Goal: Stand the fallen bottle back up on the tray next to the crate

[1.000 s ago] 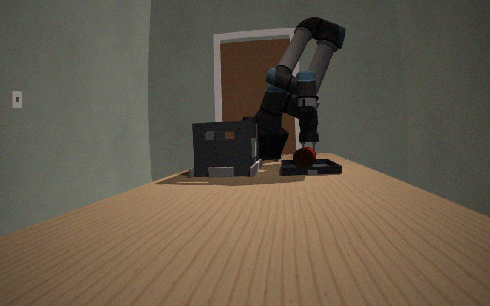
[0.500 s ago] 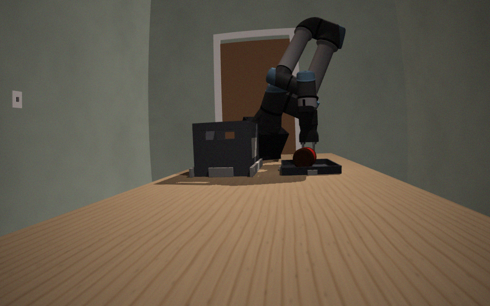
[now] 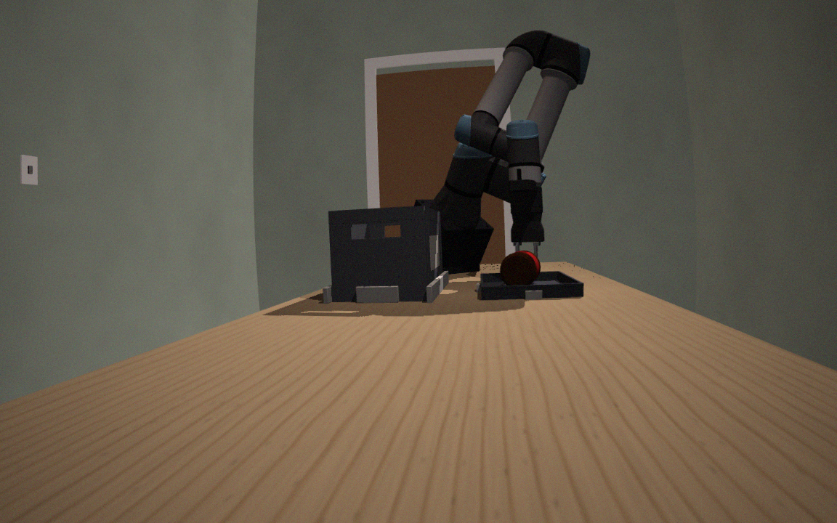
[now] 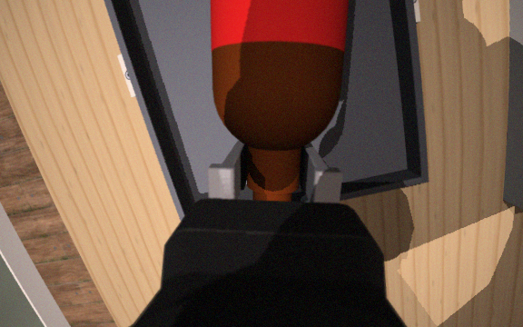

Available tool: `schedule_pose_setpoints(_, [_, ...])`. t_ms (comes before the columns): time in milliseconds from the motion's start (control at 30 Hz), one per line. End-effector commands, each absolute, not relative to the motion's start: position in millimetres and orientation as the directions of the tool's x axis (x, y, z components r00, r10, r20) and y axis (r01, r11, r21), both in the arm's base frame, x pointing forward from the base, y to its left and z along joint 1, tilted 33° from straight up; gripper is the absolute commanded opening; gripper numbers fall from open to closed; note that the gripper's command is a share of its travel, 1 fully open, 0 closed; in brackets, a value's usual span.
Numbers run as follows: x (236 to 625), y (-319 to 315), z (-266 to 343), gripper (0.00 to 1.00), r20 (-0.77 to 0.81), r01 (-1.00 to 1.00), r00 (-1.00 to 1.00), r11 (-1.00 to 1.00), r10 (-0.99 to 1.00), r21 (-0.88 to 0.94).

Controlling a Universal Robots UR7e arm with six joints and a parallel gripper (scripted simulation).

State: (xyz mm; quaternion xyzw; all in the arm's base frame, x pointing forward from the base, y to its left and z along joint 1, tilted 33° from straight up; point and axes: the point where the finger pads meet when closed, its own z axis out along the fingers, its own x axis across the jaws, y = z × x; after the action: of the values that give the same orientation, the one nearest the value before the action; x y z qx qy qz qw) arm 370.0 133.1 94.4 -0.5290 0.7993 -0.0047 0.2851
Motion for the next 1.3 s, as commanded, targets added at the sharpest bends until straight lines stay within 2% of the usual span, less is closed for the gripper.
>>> schedule_pose_setpoints(0, [369,133,96,0.00,-0.451,-0.843,-0.277,0.440,-0.848,-0.310])
schedule_pose_setpoints(1267, [354,122,125,0.00,-0.451,-0.843,-0.277,0.440,-0.848,-0.310])
